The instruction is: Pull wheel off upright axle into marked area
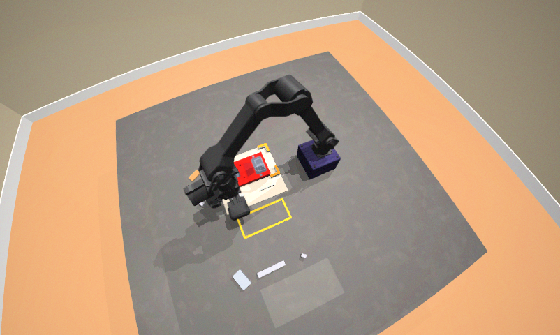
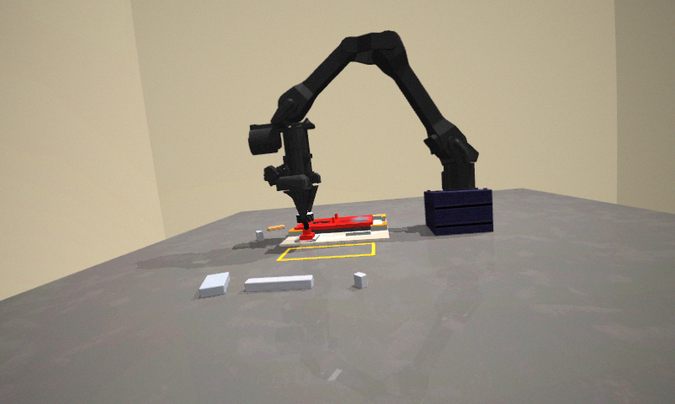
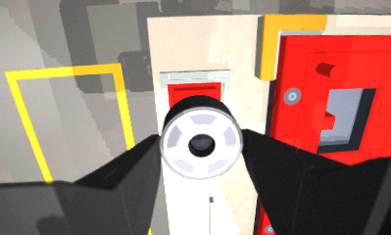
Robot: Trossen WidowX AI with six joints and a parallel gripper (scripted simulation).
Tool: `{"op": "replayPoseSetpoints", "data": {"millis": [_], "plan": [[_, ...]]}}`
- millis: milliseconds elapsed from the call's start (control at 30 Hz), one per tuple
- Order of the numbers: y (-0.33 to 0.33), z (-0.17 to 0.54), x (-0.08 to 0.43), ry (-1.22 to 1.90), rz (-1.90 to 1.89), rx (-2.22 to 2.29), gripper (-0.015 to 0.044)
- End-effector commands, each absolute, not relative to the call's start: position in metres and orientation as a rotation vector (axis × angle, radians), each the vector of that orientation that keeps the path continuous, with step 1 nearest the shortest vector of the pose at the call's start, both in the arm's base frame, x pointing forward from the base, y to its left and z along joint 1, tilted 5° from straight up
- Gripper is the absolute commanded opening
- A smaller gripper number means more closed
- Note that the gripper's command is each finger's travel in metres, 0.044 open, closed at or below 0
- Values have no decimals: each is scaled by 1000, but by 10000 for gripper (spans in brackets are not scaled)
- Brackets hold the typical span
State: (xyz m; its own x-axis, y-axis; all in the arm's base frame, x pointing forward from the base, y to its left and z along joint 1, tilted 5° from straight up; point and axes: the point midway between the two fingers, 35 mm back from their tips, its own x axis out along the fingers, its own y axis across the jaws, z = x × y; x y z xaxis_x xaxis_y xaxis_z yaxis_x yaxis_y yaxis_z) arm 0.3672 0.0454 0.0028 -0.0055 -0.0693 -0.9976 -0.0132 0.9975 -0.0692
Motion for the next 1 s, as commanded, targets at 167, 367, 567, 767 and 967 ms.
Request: {"op": "replayPoseSetpoints", "data": {"millis": [167, 367, 567, 767, 967], "plan": [[46, 8, 368, 1570, -45, -65, 0], [46, 10, 368, 1570, -45, -66, 0], [46, 12, 368, 1569, -44, -66, 0], [46, 14, 368, 1568, -44, -66, 0], [47, 16, 368, 1568, -44, -67, 0]]}}
